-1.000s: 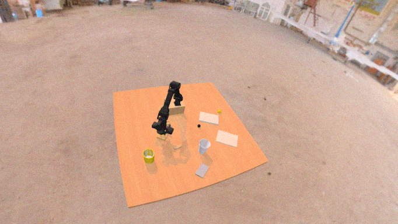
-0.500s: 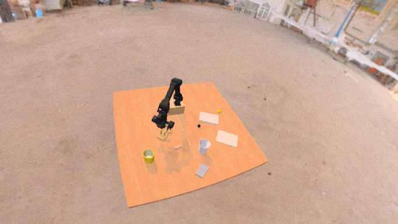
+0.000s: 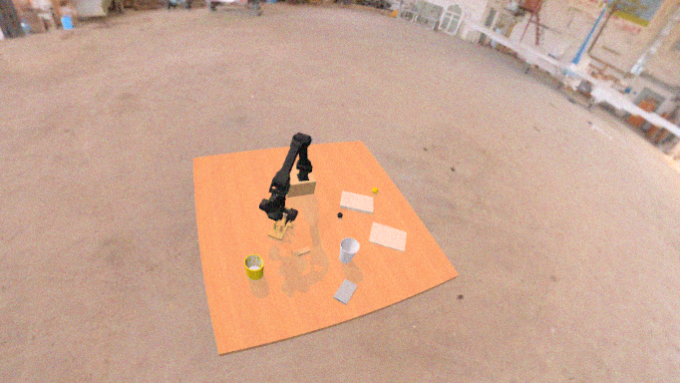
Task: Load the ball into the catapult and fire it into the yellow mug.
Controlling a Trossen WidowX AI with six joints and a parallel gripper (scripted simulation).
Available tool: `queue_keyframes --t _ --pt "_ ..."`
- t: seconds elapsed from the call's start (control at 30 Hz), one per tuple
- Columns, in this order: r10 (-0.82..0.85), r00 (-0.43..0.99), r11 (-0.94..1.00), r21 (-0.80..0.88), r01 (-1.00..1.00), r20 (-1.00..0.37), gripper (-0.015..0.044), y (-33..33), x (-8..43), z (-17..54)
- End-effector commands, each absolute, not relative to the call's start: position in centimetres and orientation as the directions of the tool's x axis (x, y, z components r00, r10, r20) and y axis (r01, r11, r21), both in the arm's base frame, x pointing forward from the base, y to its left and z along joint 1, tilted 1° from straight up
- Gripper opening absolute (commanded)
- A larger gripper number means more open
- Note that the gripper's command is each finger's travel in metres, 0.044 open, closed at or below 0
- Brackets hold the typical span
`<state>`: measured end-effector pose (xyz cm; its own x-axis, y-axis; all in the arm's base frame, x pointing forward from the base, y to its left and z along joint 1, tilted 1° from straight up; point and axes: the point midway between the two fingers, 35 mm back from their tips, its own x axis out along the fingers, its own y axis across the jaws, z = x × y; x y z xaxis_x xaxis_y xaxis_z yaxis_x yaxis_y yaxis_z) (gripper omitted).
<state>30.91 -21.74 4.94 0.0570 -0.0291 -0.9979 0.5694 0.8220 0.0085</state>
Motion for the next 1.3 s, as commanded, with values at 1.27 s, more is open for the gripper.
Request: queue_keyframes --t 1.27 --pt "-0.016 0.038 0.820 0.009 0.572 -0.999 0.0440 -21.6 30.8 -2.2"
